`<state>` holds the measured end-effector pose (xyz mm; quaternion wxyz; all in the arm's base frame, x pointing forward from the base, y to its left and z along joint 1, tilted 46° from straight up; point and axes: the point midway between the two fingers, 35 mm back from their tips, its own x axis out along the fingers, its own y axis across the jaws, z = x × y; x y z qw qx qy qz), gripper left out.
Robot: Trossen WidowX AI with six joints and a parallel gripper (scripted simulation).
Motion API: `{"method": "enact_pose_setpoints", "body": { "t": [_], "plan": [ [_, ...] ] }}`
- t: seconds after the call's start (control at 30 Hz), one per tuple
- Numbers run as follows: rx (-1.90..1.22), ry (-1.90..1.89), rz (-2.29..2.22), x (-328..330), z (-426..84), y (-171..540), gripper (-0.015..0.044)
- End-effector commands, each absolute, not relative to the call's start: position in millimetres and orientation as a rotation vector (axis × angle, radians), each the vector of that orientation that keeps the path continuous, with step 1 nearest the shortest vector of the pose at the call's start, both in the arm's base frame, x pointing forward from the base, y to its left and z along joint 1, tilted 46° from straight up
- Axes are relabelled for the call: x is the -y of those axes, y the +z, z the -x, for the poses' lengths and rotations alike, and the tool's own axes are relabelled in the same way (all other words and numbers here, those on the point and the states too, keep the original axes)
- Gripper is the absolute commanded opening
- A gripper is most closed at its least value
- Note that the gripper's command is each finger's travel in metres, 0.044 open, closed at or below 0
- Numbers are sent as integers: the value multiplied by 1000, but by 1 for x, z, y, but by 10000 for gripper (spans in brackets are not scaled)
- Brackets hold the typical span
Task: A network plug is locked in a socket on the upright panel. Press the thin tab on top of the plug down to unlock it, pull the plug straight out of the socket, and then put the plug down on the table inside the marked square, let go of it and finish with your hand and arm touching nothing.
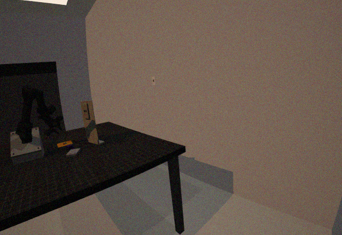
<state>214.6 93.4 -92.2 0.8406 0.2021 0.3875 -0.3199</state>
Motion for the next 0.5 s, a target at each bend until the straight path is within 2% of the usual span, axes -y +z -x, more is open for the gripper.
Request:
{"method": "enact_pose_setpoints", "body": {
  "t": [0.0, 0.47],
  "plan": [
    [-805, -667, -445, -101, -218, -85, 156],
    [-816, -675, -427, -107, -212, -77, 156]
  ]
}}
